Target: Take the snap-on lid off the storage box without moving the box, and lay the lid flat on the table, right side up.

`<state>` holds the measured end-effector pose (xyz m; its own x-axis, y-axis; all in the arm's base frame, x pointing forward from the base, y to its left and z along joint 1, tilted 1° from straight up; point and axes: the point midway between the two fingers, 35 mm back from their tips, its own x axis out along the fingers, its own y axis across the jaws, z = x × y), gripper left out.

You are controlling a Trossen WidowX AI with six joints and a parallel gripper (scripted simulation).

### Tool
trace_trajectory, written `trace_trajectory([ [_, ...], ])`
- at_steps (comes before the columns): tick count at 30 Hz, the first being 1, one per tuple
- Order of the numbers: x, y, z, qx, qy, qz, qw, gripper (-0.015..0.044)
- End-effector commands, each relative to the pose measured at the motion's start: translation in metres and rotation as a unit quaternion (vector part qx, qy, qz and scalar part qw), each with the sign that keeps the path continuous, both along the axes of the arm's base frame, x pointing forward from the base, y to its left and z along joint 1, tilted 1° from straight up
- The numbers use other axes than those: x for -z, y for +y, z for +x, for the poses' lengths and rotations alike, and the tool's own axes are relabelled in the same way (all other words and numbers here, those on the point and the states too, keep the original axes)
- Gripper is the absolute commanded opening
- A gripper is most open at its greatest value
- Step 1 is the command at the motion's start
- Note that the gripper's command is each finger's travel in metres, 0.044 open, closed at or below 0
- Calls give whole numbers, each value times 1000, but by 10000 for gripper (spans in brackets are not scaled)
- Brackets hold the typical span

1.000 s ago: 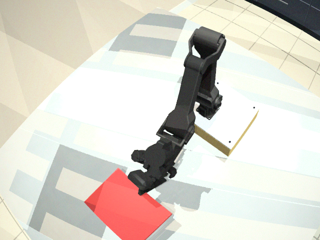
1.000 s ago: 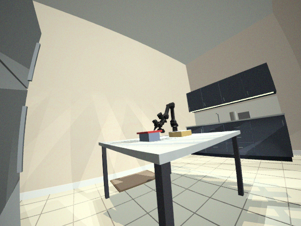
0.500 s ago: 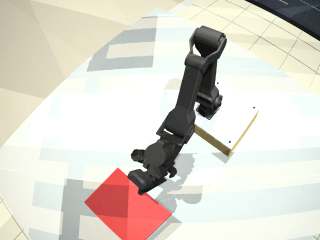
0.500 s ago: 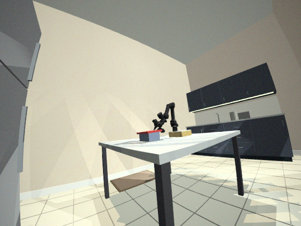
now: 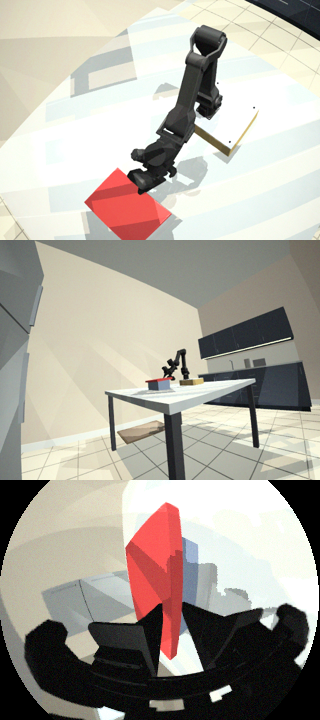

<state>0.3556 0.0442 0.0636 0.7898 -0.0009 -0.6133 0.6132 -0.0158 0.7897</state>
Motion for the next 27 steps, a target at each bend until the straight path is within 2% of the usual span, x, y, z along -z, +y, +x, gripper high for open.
trace_trajectory([
  [1,-2,0,0,0,-1,0,1000,0],
  [27,-3,0,1,0,-1,0,1000,0],
])
